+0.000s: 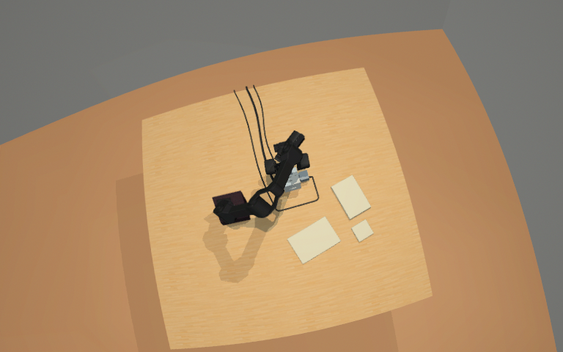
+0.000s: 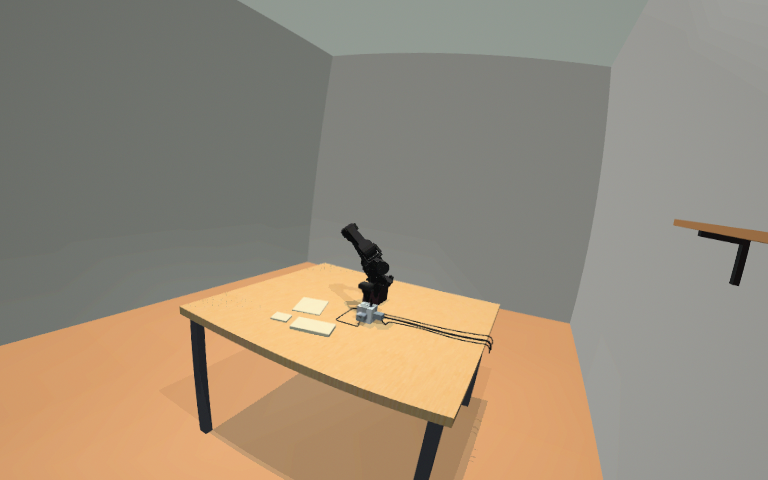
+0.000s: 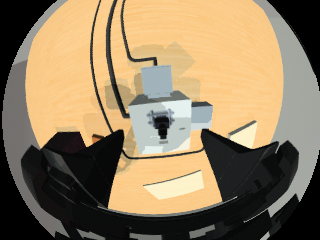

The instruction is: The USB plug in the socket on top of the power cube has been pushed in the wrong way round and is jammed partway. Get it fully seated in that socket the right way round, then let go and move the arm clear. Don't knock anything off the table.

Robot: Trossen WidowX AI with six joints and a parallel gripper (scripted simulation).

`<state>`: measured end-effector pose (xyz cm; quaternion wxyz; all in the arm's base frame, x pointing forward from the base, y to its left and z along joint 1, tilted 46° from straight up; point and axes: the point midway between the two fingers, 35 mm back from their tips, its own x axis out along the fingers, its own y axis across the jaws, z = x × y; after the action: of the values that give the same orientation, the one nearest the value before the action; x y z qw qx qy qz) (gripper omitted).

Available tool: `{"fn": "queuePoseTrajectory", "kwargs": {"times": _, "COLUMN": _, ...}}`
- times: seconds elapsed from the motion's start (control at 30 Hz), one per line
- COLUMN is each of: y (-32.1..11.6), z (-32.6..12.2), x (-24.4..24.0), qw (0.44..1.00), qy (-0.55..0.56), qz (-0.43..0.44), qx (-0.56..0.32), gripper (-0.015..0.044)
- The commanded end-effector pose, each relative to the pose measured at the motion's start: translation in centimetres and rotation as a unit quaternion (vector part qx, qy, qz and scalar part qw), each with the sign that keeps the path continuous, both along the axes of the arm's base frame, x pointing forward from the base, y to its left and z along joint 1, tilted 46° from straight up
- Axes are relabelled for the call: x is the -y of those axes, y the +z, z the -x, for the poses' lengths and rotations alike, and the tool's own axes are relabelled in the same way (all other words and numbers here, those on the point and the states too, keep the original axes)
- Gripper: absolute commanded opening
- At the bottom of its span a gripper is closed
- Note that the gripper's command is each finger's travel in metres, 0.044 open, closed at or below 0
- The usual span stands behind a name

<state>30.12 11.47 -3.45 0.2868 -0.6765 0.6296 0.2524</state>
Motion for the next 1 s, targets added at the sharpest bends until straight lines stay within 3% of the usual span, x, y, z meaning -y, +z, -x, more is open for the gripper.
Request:
{"fn": "queuePoseTrajectory", "kwargs": {"times": 0.0, "y": 0.01, "z": -0.01, "x": -0.02, "qw": 1.0, "qy": 0.0, "qz": 0.0, "qx": 0.0, "gripper": 0.0309}}
{"fn": "queuePoseTrajectory", "kwargs": {"times": 0.37, "y": 0.01, "z": -0.01, "x": -0.02, "qw": 1.0, "qy": 0.0, "qz": 0.0, "qx": 0.0, "gripper": 0.002}}
{"fn": "queuePoseTrajectory", "kwargs": {"times": 0.97, "y": 0.01, "z": -0.01, "x": -0.02, "qw": 1.0, "qy": 0.0, "qz": 0.0, "qx": 0.0, "gripper": 0.0}}
